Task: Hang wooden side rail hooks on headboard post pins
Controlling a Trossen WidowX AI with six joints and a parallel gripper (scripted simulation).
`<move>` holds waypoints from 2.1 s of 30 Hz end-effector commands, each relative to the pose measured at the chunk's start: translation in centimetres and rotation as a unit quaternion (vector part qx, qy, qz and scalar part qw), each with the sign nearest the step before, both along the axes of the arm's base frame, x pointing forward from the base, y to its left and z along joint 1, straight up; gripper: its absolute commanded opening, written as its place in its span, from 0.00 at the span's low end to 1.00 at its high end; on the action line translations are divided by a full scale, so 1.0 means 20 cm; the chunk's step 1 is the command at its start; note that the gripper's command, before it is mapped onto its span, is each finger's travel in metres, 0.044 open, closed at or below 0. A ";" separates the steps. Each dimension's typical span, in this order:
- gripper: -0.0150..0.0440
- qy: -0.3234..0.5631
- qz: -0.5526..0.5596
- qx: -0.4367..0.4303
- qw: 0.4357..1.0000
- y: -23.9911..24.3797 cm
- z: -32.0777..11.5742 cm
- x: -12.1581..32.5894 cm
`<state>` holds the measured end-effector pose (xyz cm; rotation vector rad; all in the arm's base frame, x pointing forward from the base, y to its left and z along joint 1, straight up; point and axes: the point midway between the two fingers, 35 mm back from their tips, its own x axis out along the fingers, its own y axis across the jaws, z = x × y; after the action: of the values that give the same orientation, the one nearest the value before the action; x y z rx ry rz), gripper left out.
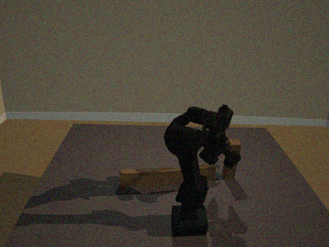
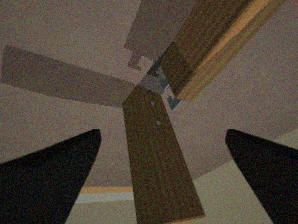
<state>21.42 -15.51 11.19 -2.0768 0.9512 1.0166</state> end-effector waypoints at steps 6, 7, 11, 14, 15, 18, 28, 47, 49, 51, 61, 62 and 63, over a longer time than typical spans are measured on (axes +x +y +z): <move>1.00 -0.114 -0.316 0.101 0.937 0.01 -0.04 0.02; 1.00 -0.129 -0.349 0.111 0.922 0.01 -0.04 0.02; 1.00 -0.196 -0.471 0.151 0.847 0.02 -0.04 0.03; 1.00 -0.249 -0.551 0.180 0.776 0.03 -0.05 0.04; 1.00 -0.266 -0.575 0.190 0.750 0.03 -0.05 0.05; 1.00 -0.320 -0.640 0.219 0.664 0.04 -0.05 0.05; 1.00 -0.452 -0.742 0.297 0.396 0.07 -0.04 0.07; 1.00 -0.550 -0.733 0.399 0.019 0.12 -0.01 0.09; 1.00 -0.550 -0.733 0.399 0.019 0.12 -0.01 0.09; 1.00 -0.550 -0.733 0.399 0.019 0.12 -0.01 0.09; 1.00 -0.550 -0.733 0.399 0.019 0.12 -0.01 0.09; 1.00 -0.550 -0.733 0.399 0.019 0.12 -0.01 0.09; 1.00 -0.550 -0.733 0.399 0.019 0.12 -0.01 0.09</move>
<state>23.28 -13.09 10.99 0.3474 0.5591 -1.0942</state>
